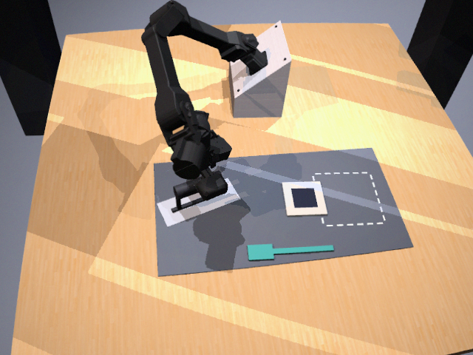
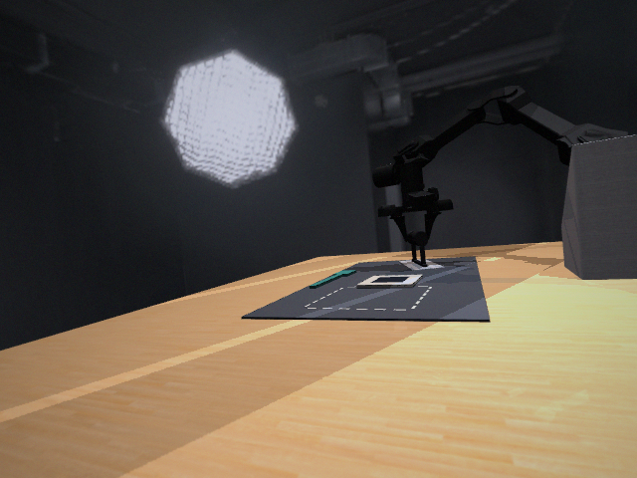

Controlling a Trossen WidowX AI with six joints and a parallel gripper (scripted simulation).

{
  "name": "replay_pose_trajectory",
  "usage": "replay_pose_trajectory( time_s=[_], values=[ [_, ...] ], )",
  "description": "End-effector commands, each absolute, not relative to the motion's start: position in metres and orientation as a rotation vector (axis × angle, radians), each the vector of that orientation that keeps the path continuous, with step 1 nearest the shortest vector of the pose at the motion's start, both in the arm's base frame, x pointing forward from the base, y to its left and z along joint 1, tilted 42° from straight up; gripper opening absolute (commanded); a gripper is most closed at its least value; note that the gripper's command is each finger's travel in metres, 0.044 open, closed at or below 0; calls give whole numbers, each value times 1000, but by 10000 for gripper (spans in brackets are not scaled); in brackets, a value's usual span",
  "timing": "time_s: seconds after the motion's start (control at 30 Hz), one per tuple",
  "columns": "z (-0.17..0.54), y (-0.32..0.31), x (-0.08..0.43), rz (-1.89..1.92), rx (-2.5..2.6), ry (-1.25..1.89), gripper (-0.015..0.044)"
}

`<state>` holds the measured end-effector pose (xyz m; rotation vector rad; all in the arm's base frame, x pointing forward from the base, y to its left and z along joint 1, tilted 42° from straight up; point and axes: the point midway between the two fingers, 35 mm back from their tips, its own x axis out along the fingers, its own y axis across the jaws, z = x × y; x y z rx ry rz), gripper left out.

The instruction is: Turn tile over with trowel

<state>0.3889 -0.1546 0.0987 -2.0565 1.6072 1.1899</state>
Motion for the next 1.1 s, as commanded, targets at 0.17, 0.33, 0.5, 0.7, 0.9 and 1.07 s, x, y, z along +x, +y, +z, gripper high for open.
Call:
replay_pose_trajectory(
  time_s=[0.17, 0.33, 0.5, 0.7, 0.9, 1.07],
  values=[
    [98, -155, 388, 1196, -2058, 1608, 270],
    [106, -148, 388, 1196, -2058, 1607, 270],
    [132, -125, 384, 1196, -2059, 1608, 270],
    [132, -124, 385, 1196, -2065, 1599, 296],
    [139, -117, 384, 1193, -2063, 1598, 300],
    [138, -117, 384, 1124, -2019, 1591, 300]
  ],
)
